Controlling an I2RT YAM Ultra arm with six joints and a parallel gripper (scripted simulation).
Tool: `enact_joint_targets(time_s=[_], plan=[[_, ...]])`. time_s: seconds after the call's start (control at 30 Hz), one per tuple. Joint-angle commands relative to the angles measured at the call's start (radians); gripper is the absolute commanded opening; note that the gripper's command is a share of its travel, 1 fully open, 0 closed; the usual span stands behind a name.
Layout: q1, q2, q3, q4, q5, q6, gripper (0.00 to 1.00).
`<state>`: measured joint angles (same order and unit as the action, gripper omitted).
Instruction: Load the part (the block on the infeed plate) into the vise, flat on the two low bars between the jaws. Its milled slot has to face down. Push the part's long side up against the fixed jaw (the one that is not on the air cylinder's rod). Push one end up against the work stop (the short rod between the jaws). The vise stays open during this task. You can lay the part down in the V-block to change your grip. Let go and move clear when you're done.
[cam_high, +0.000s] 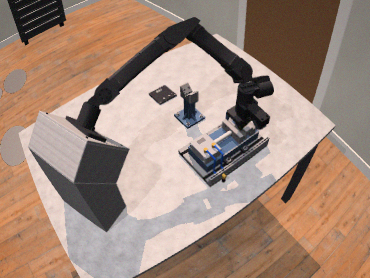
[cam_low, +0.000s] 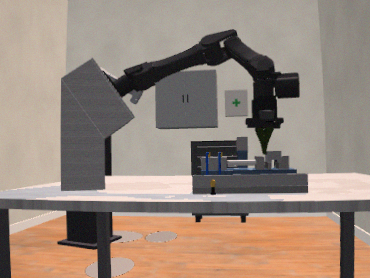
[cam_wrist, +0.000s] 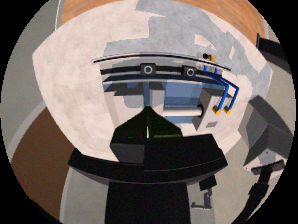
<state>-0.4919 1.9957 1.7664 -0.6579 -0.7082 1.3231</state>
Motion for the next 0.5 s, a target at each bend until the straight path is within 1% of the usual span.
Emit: enact_joint_targets(time_s=[0.0, 0.27, 0.4, 0.43, 0.47], plan=[[-0.012, -0.006, 0.036, 0.019, 0.009, 0.006, 0.00], [-0.012, -0.008, 0.035, 0.019, 0.009, 0.006, 0.00], [-0.014, -0.033, 0.026, 0.024, 0.009, 0.004, 0.00], [-0.015, -0.033, 0.017, 0.026, 0.009, 0.003, 0.00], [-0.016, -0.031, -0.015, 0.026, 0.009, 0.001, 0.00]])
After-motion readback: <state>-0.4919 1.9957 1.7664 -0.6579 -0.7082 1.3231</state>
